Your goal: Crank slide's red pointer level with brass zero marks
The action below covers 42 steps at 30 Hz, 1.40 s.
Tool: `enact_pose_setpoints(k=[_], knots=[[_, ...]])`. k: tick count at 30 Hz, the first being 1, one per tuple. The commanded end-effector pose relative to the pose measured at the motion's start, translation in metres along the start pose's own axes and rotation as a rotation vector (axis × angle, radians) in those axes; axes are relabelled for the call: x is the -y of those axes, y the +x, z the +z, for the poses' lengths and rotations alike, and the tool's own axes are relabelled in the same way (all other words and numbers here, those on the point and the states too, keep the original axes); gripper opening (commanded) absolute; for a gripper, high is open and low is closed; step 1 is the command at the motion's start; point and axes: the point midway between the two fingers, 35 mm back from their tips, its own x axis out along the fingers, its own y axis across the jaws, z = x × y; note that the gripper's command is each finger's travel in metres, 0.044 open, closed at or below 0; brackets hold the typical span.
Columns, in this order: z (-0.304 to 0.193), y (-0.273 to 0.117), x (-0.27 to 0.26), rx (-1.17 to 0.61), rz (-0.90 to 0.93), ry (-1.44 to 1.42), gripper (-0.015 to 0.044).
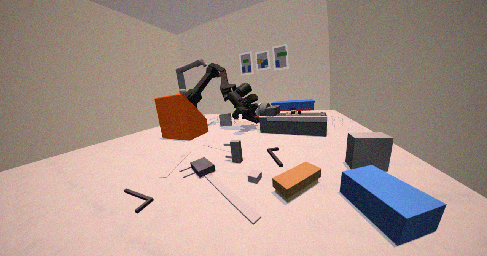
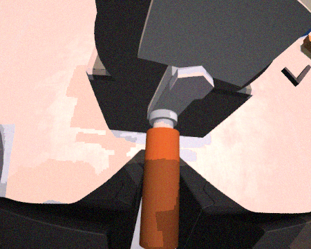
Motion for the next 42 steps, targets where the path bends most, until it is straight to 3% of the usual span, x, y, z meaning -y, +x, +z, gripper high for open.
enact_pose_setpoints(k=[1, 42], knots=[[0.001, -0.001, -0.009, 0.002, 0.023, -0.008, 0.0], [0.007, -0.009, -0.02, 0.002, 0.024, -0.008, 0.0]])
